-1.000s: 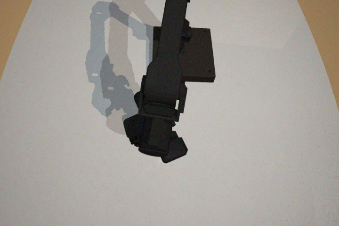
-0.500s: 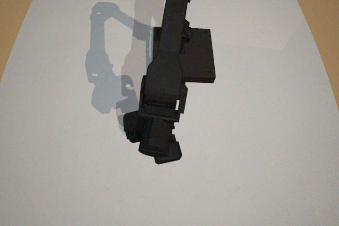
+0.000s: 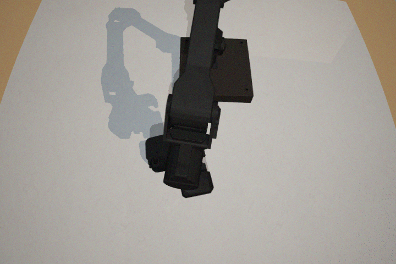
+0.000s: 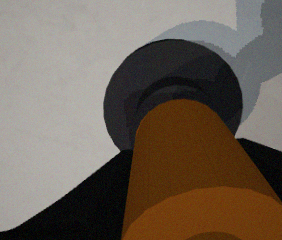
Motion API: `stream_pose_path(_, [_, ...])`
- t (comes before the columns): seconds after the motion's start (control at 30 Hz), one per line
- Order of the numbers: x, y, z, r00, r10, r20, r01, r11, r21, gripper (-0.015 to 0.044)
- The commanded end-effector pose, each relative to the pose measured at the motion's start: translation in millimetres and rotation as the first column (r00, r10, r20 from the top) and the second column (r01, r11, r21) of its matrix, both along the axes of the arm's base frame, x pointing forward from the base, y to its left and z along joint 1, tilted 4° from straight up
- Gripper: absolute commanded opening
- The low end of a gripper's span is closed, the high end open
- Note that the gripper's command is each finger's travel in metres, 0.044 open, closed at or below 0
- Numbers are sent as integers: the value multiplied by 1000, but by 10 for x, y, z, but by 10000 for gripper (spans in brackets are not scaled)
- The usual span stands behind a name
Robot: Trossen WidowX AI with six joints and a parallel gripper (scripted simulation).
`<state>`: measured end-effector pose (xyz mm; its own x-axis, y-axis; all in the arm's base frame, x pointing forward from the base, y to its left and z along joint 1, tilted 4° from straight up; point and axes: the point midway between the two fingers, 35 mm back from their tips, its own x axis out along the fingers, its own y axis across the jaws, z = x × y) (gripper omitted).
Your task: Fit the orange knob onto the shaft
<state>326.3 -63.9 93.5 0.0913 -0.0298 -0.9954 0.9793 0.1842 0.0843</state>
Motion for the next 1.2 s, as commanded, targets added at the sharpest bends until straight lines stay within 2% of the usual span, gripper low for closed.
stream_pose_path(0.0, [8,-2,-5,1000,-6,2,6,1000,0,0])
stream_pose_path(0.4, [7,-1,48,1000,-15,3,15,1000,1,0])
stream_pose_path(0.63, [15,-1,36,977,-213,6,213,977,21,0])
stream_pose_path(1.17, [5,-1,-12,977,-213,6,213,977,21,0])
